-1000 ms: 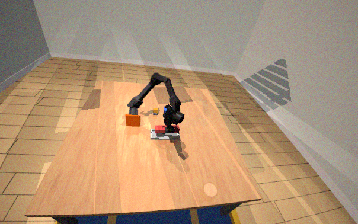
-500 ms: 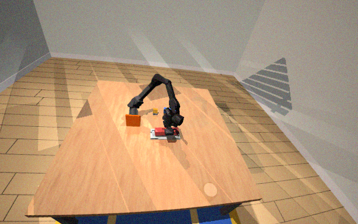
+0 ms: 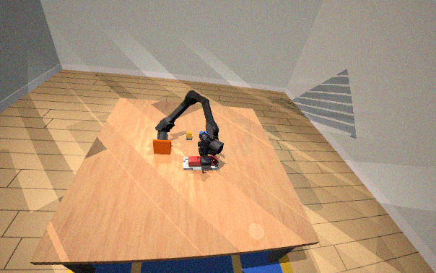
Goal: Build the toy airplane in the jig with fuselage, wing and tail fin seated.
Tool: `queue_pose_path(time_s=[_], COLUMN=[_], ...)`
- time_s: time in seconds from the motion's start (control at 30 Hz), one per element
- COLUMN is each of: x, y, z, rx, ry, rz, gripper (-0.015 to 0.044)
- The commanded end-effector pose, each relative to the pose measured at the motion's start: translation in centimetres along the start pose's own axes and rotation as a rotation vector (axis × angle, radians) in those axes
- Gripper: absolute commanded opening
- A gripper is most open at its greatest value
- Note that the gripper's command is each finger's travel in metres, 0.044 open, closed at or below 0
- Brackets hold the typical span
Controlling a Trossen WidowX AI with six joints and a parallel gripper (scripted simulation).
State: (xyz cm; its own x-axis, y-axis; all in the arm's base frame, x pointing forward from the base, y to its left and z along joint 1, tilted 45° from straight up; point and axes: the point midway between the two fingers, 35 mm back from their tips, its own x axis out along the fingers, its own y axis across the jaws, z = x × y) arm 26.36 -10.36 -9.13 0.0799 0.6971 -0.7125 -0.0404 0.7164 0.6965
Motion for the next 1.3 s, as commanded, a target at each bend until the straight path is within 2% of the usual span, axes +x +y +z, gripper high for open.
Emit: queue_pose_path(time_s=[0.0,0.5,0.8,1.03,1.27], x=[0.0,0.0,-0.3,-10.5,-10.8], y=[0.0,0.0,-0.1,-0.1,-0.4], z=[0.0,0.0,0.0,-0.1,0.0], rx=[0.0,0.0,0.0,0.007,0.007], ry=[0.0,0.0,-0.001,-0.007,-0.007], rz=[0.0,0.0,-0.001,-0.003,-0.003], gripper=[0.0056,0.044,0.044,0.044,0.044])
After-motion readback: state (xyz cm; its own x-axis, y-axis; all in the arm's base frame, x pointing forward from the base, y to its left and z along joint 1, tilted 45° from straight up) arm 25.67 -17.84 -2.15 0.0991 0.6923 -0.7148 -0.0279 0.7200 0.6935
